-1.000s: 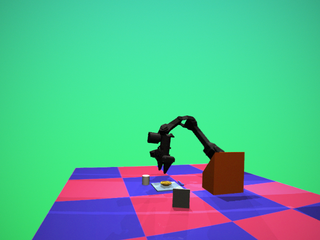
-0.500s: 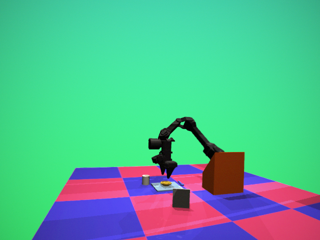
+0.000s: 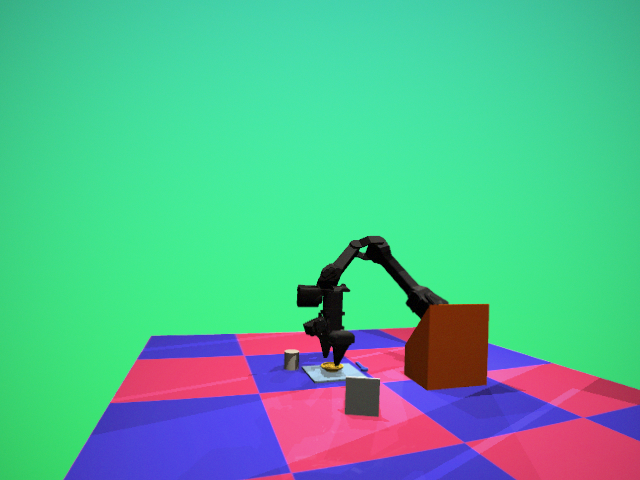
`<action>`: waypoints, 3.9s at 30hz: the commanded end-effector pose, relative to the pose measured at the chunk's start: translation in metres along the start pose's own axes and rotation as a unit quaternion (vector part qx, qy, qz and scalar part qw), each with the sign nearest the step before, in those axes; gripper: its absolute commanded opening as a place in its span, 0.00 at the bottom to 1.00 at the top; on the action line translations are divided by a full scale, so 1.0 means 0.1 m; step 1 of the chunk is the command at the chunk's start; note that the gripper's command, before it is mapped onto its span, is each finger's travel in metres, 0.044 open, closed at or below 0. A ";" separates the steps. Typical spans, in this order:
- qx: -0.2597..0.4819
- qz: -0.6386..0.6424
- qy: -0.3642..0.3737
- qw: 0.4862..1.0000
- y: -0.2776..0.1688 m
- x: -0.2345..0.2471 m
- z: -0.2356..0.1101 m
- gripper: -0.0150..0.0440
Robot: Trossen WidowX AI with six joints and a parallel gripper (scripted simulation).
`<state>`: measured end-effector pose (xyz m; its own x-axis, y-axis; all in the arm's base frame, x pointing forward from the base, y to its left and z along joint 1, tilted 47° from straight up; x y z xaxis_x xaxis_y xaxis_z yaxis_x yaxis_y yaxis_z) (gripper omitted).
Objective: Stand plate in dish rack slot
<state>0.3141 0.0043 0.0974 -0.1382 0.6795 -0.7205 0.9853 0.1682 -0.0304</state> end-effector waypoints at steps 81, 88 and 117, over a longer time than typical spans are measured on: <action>0.002 0.138 0.005 0.990 -0.07 0.87 -1.51 0.25; 0.003 0.230 0.001 0.973 -0.30 1.33 -1.49 0.25; 0.110 0.022 0.184 0.976 -0.22 1.12 -0.75 0.25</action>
<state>0.2690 0.1370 0.0711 -0.0451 0.8771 -0.4782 0.9881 -0.0312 -0.1504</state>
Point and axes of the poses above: the point midway between the two fingers, 35 mm back from their tips, its own z axis out along the fingers, its own x axis across the jaws, y = z × x, the point moved 10 cm from there along -z, back along the fingers, and after that the axes turned 2 degrees about z, right-handed, at the moved point
